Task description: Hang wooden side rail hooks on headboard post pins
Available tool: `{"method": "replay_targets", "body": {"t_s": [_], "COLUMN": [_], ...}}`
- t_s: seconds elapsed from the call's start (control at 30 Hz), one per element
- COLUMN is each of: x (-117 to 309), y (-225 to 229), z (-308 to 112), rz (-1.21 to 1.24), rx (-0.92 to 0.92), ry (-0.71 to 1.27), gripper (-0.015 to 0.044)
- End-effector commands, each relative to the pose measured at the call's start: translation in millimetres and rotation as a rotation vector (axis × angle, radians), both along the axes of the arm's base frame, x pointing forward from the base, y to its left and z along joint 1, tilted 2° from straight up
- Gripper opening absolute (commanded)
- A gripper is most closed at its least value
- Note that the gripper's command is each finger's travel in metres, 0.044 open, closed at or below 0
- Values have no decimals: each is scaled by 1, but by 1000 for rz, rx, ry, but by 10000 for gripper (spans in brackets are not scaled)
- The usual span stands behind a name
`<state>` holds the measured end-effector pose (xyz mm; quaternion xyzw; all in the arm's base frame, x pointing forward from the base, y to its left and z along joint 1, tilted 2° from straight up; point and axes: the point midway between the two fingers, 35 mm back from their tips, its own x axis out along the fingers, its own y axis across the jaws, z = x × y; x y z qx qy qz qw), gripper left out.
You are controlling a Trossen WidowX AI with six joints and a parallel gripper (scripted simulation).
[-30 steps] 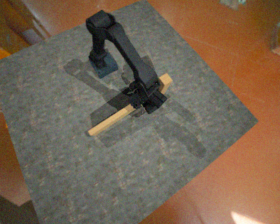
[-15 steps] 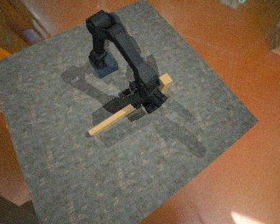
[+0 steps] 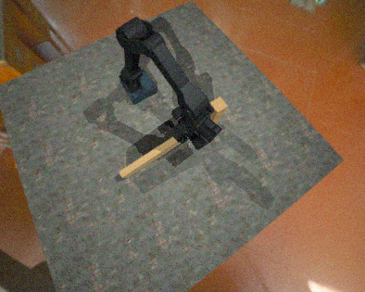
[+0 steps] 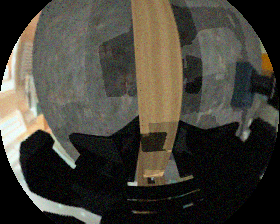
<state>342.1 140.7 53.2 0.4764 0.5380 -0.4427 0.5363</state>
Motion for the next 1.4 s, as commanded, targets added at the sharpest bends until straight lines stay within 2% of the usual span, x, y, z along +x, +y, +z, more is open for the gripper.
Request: {"method": "replay_targets", "body": {"t_s": [0.0,1.37], "x": [3,3], "y": [2,7], "z": [4,2], "rz": [-5,-5], "rx": [6,6], "ry": [-9,-9], "gripper": [0,0]}}
